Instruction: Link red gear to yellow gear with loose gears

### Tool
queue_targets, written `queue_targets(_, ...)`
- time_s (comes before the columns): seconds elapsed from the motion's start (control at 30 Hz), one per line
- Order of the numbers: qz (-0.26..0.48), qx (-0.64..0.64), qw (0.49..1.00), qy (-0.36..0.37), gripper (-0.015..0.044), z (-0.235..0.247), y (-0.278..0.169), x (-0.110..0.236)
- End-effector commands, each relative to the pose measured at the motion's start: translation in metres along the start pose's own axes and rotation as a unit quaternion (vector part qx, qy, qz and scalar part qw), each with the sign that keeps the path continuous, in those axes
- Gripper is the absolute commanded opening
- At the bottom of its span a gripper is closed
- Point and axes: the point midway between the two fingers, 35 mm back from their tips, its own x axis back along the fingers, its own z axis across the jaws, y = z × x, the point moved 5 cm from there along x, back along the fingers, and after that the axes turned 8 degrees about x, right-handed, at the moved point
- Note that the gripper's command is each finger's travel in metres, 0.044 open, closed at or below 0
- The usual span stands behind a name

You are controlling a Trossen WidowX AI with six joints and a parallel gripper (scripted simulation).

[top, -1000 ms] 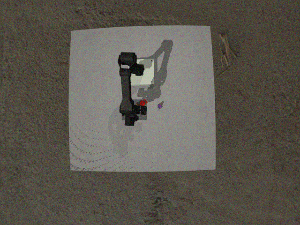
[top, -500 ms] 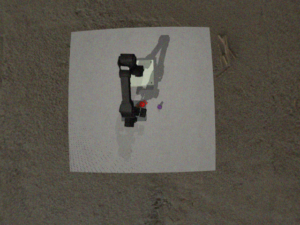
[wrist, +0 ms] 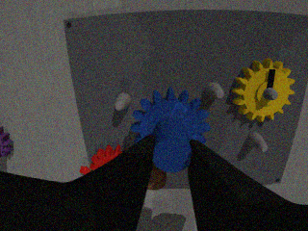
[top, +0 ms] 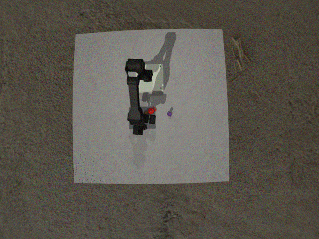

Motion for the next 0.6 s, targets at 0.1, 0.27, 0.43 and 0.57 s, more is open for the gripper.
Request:
queue_targets(0.1, 0.003, -0.038, 0.999, 0.003, 0.0, 0.001, -0.001, -0.011)
queue_targets(0.27, 0.003, -0.092, 0.996, 0.002, 0.0, 0.001, -0.001, -0.019)
queue_targets(0.43, 0.003, -0.143, 0.99, 0.002, 0.0, 0.001, -0.002, -0.027)
queue_targets(0.57, 0.003, -0.178, 0.984, 0.002, 0.0, 0.0, -0.002, -0.025)
